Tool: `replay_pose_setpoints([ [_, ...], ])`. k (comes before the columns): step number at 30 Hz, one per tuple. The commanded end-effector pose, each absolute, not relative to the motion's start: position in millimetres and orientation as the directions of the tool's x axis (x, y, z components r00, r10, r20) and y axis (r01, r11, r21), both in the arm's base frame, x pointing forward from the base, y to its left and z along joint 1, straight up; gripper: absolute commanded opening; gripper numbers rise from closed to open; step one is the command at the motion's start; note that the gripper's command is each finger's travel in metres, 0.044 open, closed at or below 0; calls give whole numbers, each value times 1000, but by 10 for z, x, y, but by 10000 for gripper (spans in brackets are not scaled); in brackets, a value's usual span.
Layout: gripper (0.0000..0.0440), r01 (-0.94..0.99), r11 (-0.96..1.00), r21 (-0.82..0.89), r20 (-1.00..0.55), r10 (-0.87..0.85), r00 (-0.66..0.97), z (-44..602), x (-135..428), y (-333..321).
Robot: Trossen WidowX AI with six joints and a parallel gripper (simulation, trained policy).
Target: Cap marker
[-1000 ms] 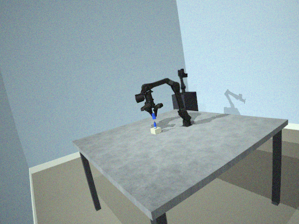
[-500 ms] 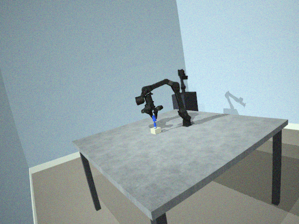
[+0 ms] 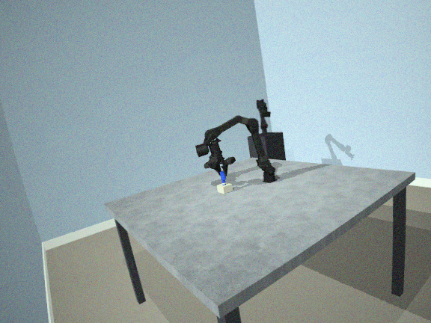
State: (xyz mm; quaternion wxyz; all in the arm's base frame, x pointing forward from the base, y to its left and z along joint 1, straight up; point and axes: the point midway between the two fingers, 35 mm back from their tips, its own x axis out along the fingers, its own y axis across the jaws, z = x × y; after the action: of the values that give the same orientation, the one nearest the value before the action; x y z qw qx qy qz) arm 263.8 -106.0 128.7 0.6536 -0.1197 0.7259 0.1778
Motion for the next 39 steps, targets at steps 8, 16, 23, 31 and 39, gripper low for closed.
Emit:
replay_pose_setpoints([
  [8, 4, -442, 888, 125, -989, 75, -128, 1013, 2609, -1038],
  [16, 67, -458, 879, 135, -986, 76, -145, 909, 2558, -1028],
  [23, 79, -478, 870, 120, -988, 59, -140, 871, 2555, -1059],
  [31, 92, -486, 867, 113, -989, 52, -138, 857, 2553, -1075],
  [39, 106, -491, 864, 110, -989, 47, -138, 850, 2552, -1084],
])
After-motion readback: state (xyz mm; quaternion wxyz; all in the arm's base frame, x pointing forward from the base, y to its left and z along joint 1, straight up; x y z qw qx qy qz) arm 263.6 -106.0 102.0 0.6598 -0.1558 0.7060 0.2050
